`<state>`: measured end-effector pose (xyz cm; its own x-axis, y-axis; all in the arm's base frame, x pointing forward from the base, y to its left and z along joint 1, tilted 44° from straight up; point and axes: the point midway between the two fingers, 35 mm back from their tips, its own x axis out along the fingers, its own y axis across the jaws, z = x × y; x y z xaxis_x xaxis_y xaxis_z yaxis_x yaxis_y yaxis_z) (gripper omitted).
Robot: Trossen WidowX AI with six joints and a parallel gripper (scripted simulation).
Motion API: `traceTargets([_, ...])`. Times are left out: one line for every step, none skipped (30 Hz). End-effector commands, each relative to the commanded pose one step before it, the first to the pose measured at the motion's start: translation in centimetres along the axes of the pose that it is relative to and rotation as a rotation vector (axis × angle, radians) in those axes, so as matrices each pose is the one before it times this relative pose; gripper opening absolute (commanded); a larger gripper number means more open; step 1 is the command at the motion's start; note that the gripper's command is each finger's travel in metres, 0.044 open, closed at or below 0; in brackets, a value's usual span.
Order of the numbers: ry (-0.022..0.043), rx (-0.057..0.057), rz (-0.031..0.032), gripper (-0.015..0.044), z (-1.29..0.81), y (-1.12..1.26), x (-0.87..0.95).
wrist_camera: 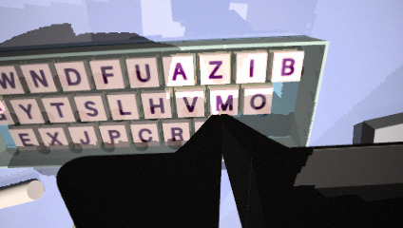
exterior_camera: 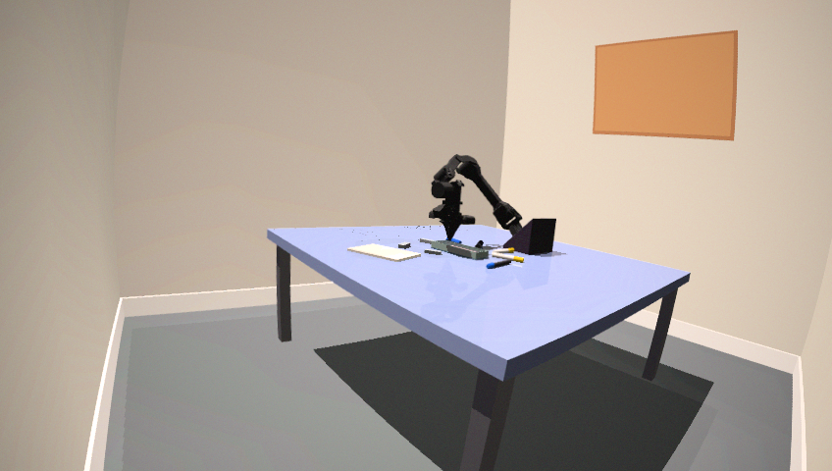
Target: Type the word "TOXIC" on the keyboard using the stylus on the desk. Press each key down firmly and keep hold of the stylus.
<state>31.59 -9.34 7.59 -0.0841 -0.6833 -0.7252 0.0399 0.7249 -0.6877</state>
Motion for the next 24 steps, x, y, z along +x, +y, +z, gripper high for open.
traceTargets([-0.01354, 0.0018, -0.00436, 0.0, 0.153, -1.838, -0.405])
traceTargets([0.0, 0.0, 0.0, 0.0, 0.0, 0.0, 0.0])
traceTargets([0.0, 0.0, 0.0, 0.0, 0.0, 0.0, 0.0])
traceTargets([0.0, 0.0, 0.0, 0.0, 0.0, 0.0, 0.0])
traceTargets([0.0, 0.0, 0.0, 0.0, 0.0, 0.0, 0.0])
traceTargets([0.0, 0.0, 0.0, 0.0, 0.0, 0.0, 0.0])
traceTargets([0.0, 0.0, 0.0, 0.0, 0.0, 0.0, 0.0])
traceTargets([0.0, 0.0, 0.0, 0.0, 0.0, 0.0, 0.0])
traceTargets([0.0, 0.0, 0.0, 0.0, 0.0, 0.0, 0.0])
traceTargets([0.00005, -0.0001, 0.00019, 0.0, -0.128, 0.132, -0.006])
traceTargets([0.00016, -0.0002, 0.00049, 0.0, -0.388, 0.391, -0.013])
traceTargets([0.00031, -0.0004, 0.00061, 0.0, -0.662, 0.634, -0.011])
traceTargets([0.00048, -0.0004, 0.00039, 0.0, -0.88, 0.785, 0.008])
traceTargets([0.00042, -0.0003, -0.00001, 0.0, -0.703, 0.584, 0.023])
traceTargets([0.00026, -0.0002, -0.00014, 0.0, -0.43, 0.339, 0.021])
traceTargets([0.00009, -0.0001, -0.00007, 0.0, -0.145, 0.111, 0.008])
traceTargets([0.0, 0.0, 0.0, 0.0, 0.0, 0.0, 0.0])
traceTargets([0.0, 0.0, 0.0, 0.0, 0.0, 0.0, 0.0])
traceTargets([0.0, 0.0, 0.0, 0.0, 0.0, 0.0, 0.0])
traceTargets([0.0, 0.0, 0.0, 0.0, 0.0, 0.0, 0.0])
traceTargets([0.0, 0.0, 0.0, 0.0, 0.0, 0.0, 0.0])
traceTargets([0.0, 0.0, 0.0, 0.0, 0.0, 0.0, 0.0])
traceTargets([0.0, 0.0, 0.0, 0.0, 0.0, 0.0, 0.0])
traceTargets([0.0, 0.0, 0.0, 0.0, 0.0, 0.0, 0.0])
